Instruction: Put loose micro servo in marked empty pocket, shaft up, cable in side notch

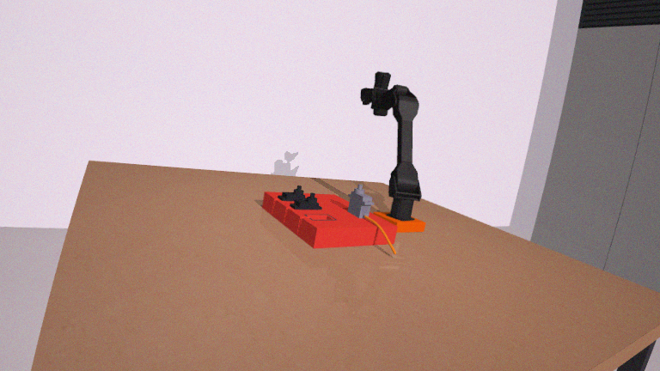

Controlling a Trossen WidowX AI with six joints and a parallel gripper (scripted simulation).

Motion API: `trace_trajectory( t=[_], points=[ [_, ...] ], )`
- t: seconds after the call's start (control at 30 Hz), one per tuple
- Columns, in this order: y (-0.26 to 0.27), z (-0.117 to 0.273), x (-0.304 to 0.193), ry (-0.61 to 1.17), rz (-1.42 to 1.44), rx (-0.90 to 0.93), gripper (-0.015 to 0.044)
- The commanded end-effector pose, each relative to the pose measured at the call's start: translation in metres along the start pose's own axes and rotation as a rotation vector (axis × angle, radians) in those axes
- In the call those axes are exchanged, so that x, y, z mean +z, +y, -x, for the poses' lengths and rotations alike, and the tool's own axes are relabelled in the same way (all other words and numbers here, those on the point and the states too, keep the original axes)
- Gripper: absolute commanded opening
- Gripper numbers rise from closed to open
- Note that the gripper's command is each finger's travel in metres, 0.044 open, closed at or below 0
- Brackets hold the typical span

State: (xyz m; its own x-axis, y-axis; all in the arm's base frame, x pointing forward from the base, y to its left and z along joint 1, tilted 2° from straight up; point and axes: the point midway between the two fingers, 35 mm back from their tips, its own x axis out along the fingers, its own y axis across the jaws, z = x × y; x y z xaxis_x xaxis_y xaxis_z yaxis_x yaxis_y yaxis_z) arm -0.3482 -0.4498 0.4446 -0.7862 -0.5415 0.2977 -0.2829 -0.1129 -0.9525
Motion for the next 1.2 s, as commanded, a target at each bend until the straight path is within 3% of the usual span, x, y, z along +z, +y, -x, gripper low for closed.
trace_trajectory(
  t=[0.0, 0.33, 0.6, 0.9, 1.17],
  points=[
    [0.002, 0.026, 0.055, -0.132, -0.033, 0.062, 0.044],
    [0.001, 0.111, 0.159, -0.401, -0.065, 0.189, 0.044],
    [0.0, 0.172, 0.212, -0.579, -0.084, 0.268, 0.044],
    [0.0, 0.286, 0.273, -0.854, -0.057, 0.413, 0.044],
    [-0.005, 0.394, 0.298, -1.078, -0.015, 0.531, 0.044]
  ],
)
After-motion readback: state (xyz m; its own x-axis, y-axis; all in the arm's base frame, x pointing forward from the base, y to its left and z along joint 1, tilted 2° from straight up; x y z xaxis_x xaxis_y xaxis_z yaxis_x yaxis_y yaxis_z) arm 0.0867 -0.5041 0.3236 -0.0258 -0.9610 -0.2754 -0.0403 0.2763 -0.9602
